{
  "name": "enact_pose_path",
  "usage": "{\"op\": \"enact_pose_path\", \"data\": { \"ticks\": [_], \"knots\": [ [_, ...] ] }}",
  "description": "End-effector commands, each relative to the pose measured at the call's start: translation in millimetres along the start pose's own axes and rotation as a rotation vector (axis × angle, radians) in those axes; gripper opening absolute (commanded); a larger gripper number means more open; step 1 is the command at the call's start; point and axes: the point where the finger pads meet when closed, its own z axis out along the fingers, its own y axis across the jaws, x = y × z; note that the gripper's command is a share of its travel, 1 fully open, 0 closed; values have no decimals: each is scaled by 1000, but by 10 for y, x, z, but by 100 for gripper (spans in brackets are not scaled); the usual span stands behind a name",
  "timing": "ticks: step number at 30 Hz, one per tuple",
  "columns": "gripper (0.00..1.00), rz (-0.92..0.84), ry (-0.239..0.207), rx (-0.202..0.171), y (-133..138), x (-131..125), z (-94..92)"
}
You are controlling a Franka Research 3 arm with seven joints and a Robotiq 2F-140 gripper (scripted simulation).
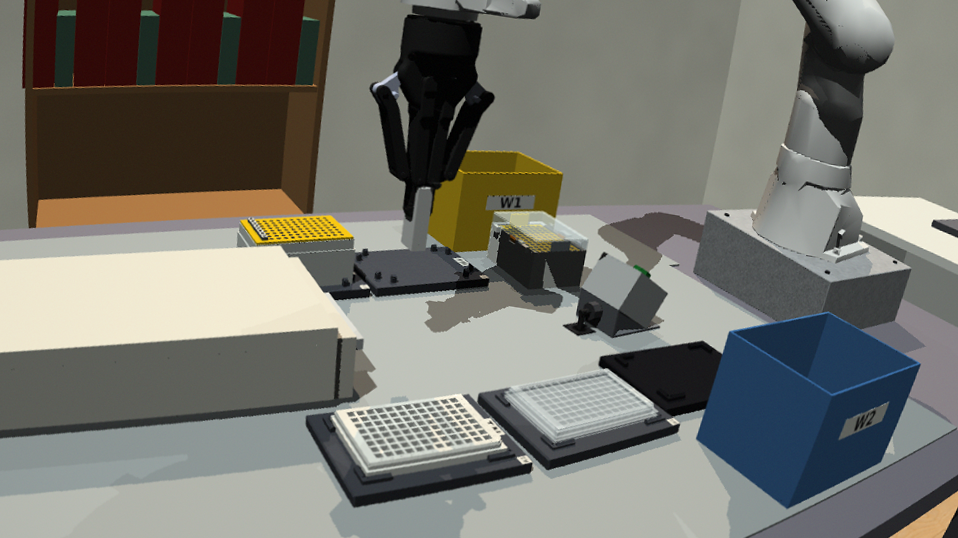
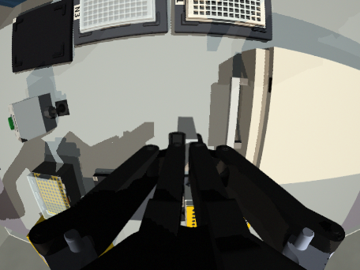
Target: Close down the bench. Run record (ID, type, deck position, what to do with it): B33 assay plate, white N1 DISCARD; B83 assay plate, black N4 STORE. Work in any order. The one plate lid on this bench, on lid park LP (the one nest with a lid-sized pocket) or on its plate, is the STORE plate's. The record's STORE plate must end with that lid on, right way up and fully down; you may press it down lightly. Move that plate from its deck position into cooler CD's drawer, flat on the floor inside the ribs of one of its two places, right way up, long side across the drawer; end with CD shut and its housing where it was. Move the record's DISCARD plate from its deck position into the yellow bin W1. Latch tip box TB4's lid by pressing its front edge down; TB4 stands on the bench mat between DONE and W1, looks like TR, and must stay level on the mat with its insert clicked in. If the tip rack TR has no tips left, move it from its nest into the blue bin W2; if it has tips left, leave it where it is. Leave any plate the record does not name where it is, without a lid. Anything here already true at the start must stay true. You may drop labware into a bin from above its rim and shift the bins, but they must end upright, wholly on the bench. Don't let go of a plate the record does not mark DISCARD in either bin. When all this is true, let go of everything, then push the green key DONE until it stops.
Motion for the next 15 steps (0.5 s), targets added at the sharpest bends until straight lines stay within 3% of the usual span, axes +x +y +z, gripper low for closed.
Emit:
{"op": "enact_pose_path", "data": {
  "ticks": [1,2,15],
  "knots": [
    [0,-2,1,3,-11,-3,-9],
    [66,31,1,3,3,35,-12],
    [66,398,0,4,152,447,-49]
  ]
}}
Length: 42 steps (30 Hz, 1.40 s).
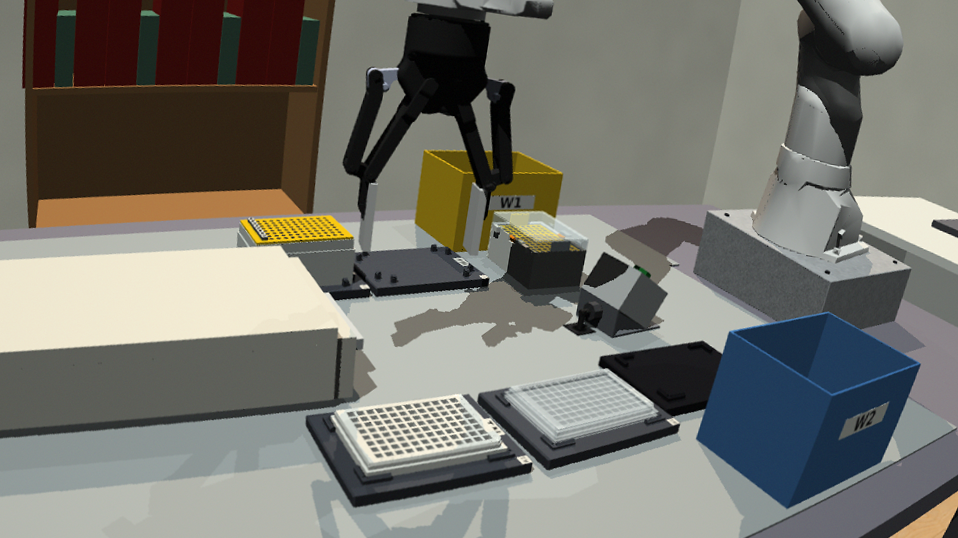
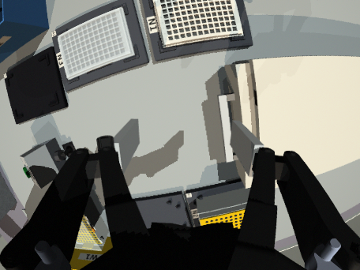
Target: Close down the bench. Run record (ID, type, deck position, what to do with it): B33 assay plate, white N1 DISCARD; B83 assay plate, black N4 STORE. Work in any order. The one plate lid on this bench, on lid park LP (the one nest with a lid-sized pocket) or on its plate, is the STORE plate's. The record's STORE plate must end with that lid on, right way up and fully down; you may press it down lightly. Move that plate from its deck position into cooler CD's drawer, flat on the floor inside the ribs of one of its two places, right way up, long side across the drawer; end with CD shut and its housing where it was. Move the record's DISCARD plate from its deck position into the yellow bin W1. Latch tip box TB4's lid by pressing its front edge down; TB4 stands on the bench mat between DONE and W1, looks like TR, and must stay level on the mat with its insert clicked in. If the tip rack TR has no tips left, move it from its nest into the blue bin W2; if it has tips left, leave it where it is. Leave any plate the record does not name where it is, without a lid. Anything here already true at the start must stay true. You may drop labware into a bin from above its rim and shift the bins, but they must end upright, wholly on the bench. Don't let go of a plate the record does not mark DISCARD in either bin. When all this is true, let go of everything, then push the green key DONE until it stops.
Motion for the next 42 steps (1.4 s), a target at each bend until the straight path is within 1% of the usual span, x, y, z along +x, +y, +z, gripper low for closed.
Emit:
{"op": "enact_pose_path", "data": {
  "ticks": [1,13,15,16,19,30,32,33,40,42],
  "knots": [
    [66,226,2,5,10,92,-18],
    [66,601,1,5,78,566,-59],
    [66,601,1,5,78,566,-59],
    [66,660,1,6,84,605,-62],
    [66,760,1,6,101,724,-73],
    [66,1074,1,3,163,1157,-111],
    [66,1074,1,3,163,1157,-111],
    [66,1147,0,5,169,1197,-114],
    [66,1352,-1,6,208,1473,-138],
    [66,1358,-1,6,214,1517,-142]
  ]
}}
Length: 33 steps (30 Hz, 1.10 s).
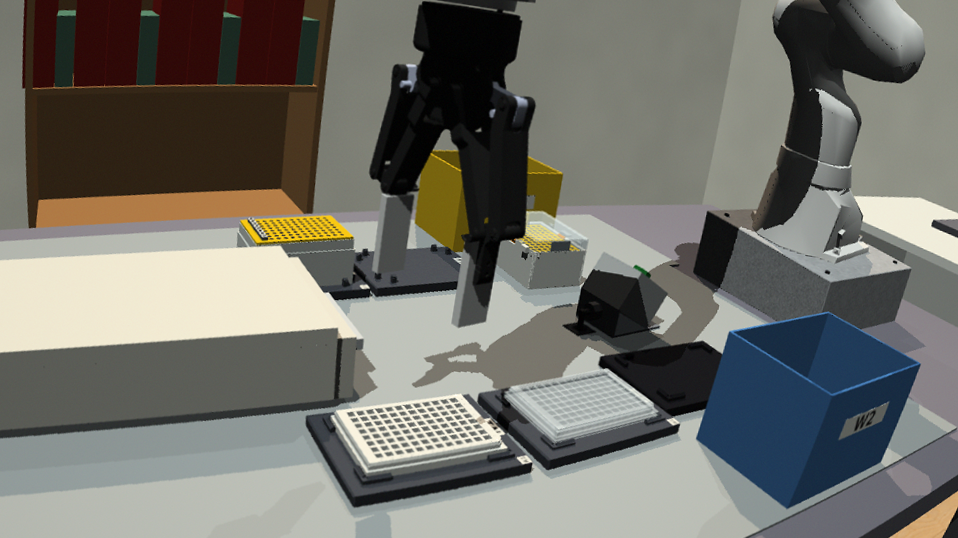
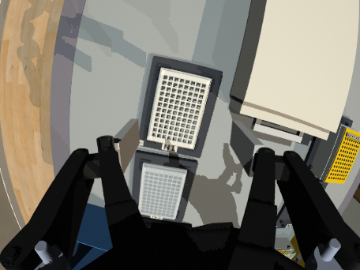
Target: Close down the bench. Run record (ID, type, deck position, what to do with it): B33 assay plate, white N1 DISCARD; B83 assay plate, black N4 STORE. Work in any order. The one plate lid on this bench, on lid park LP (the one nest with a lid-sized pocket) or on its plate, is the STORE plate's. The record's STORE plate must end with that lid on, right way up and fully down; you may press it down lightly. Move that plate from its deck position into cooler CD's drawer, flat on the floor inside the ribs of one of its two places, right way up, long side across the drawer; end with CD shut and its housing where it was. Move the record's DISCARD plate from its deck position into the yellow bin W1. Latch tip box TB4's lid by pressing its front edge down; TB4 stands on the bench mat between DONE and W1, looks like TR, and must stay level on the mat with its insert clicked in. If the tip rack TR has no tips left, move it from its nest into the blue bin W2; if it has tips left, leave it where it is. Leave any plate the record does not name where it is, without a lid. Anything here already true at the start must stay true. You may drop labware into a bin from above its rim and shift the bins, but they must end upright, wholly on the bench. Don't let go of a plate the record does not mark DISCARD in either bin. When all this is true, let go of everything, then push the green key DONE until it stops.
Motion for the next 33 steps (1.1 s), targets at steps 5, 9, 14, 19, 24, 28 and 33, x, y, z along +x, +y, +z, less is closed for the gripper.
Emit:
{"op": "enact_pose_path", "data": {
  "ticks": [5,9,14,19,24,28,33],
  "knots": [
    [66,207,-19,7,-82,-22,17],
    [66,207,-19,7,-82,-22,17],
    [66,207,-19,7,-82,-22,17],
    [66,207,-19,7,-82,-22,17],
    [66,207,-19,7,-82,-22,17],
    [66,207,-19,7,-82,-23,44],
    [66,207,-19,7,-82,-24,111]
  ]
}}
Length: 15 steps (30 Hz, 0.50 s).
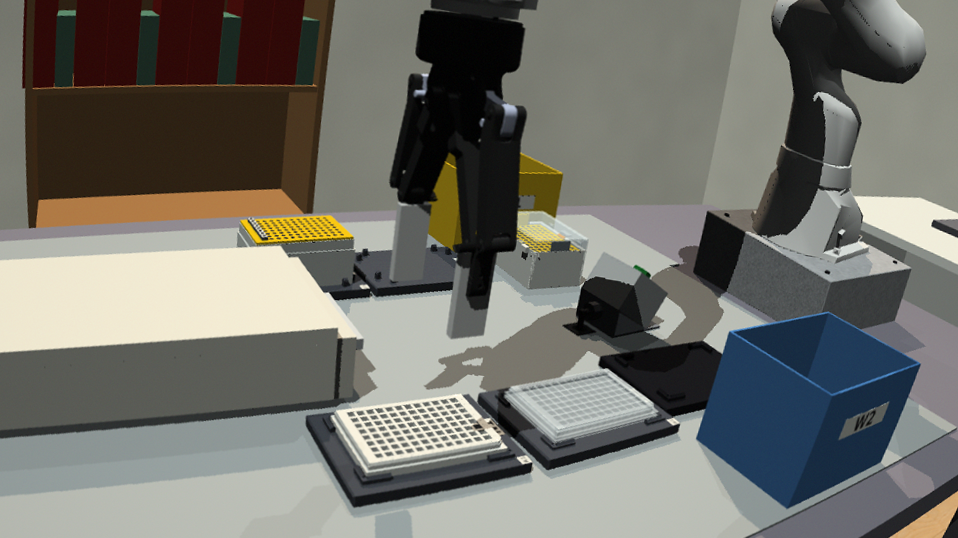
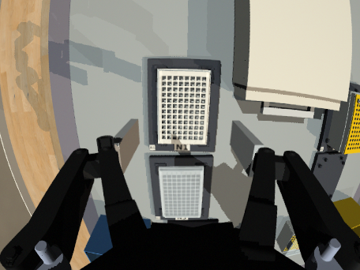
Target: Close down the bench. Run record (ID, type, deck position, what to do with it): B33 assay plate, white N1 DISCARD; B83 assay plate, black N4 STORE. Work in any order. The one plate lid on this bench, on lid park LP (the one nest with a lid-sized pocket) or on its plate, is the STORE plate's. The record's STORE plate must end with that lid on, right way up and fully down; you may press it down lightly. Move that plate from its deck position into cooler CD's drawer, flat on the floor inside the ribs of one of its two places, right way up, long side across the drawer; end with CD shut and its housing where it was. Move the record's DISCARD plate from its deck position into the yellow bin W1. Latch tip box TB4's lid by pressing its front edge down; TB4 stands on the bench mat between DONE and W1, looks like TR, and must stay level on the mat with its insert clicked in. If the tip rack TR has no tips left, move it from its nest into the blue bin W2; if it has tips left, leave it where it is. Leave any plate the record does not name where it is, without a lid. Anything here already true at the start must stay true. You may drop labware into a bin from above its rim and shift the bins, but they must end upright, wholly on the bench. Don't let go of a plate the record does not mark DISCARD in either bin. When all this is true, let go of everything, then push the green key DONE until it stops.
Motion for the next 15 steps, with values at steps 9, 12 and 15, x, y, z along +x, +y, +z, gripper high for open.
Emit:
{"op": "enact_pose_path", "data": {
  "ticks": [9,12,15],
  "knots": [
    [66,9,0,1,-8,-2,146],
    [66,9,0,1,-8,-2,186],
    [66,9,0,1,-9,-2,226]
  ]
}}
